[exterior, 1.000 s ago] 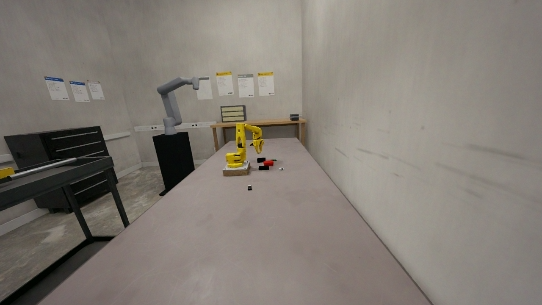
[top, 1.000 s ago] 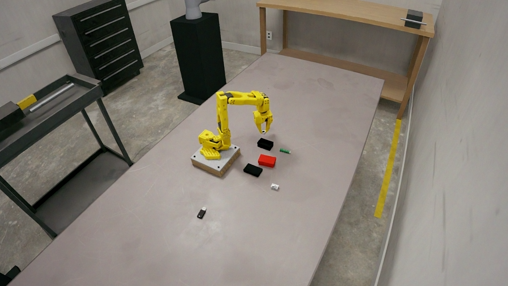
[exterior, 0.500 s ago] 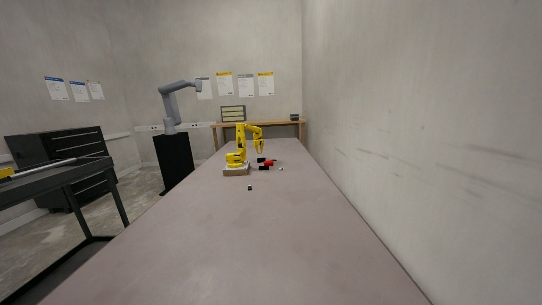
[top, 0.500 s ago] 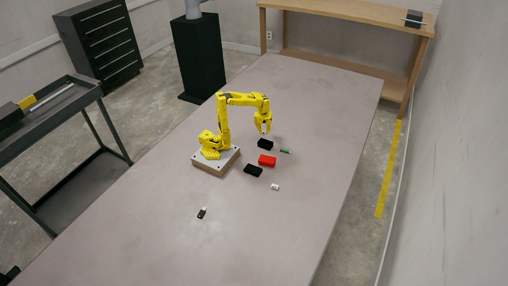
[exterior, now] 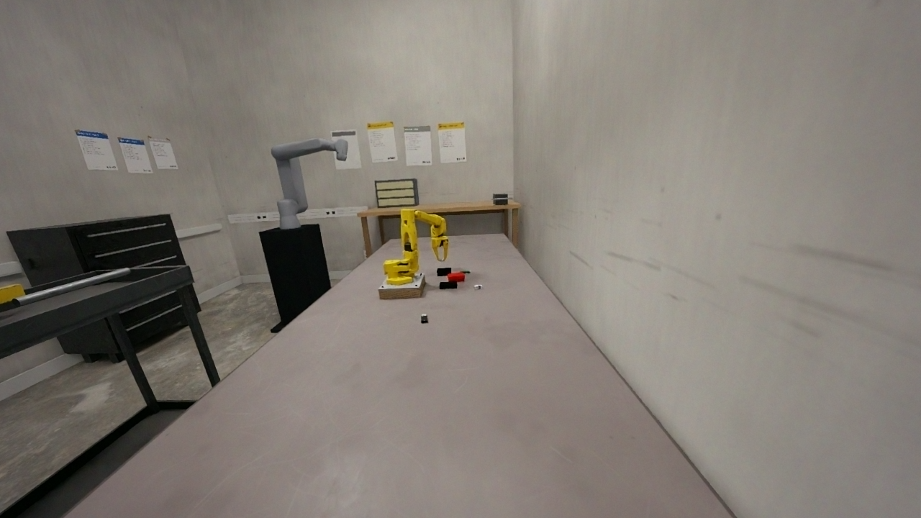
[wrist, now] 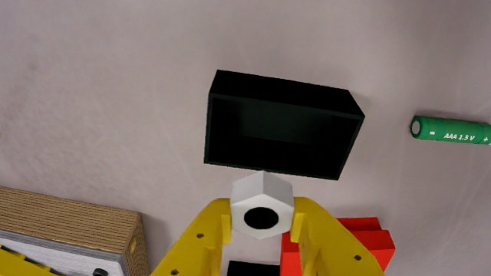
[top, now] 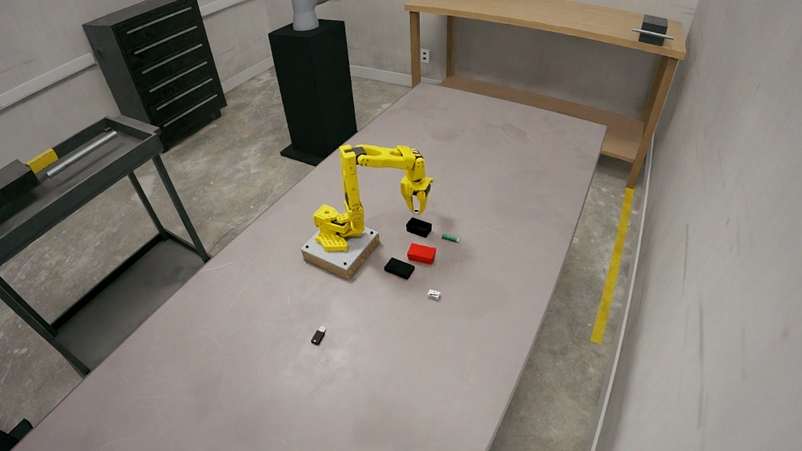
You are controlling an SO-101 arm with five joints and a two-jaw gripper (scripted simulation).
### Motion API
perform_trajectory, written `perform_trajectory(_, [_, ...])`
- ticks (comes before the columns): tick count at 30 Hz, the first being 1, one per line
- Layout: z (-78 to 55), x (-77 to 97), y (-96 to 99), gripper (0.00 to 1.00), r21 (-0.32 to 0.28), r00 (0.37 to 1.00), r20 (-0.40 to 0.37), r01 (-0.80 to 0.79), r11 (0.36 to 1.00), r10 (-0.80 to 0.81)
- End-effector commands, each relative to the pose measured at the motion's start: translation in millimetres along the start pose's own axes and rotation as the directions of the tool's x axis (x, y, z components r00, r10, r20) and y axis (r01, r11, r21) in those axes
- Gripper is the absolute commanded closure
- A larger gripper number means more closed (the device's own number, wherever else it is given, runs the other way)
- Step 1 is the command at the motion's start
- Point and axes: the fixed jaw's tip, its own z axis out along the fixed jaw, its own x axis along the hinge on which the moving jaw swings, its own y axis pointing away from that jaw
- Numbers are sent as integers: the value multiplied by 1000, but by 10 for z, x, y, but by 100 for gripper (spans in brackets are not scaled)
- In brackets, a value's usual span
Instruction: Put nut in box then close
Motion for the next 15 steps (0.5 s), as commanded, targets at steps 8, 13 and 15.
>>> perform_trajectory(8, [-11,20,-13,93,9,995,12,-99,995,98])
perform_trajectory(13, [-10,22,-14,93,9,993,12,-121,993,120])
perform_trajectory(15, [-10,23,-14,93,8,992,12,-125,992,125])
